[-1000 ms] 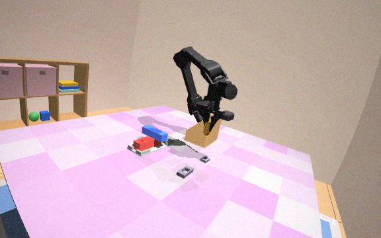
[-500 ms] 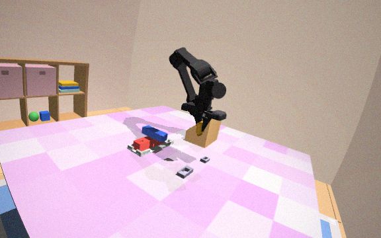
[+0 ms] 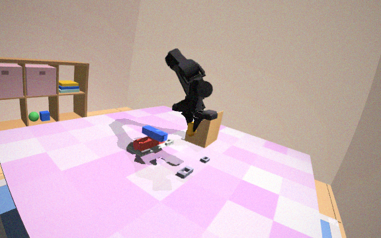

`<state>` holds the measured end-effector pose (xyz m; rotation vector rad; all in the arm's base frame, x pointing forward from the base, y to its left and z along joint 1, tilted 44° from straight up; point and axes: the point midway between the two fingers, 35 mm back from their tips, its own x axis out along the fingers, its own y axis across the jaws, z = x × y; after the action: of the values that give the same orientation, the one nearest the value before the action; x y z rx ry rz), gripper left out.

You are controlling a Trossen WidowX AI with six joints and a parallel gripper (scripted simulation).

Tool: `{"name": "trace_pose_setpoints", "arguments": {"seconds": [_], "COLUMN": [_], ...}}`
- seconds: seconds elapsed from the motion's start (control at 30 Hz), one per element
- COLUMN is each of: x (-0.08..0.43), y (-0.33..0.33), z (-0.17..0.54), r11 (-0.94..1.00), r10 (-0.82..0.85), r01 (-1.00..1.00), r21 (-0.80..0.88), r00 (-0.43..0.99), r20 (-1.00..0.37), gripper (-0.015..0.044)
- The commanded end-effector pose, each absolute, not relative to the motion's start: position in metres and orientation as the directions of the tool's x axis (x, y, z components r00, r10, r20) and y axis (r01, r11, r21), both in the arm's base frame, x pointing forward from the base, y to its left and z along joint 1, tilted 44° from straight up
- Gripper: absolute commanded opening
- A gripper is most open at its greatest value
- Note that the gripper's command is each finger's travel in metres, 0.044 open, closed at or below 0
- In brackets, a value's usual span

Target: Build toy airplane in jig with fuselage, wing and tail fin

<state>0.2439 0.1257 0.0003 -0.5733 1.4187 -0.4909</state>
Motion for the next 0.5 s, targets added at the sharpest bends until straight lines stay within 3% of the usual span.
{"name": "trace_pose_setpoints", "arguments": {"seconds": [0.0,0.47], "x": [0.253,0.278], "y": [0.121,0.099], "z": [0.006,0.023], "r11": [0.777,0.779], "r10": [-0.625,-0.621], "r01": [-0.017,-0.025], "r21": [-0.629,-0.627], "r00": [0.105,0.111], "r20": [-0.774,-0.776], "gripper": [0.0000,0.0000]}}
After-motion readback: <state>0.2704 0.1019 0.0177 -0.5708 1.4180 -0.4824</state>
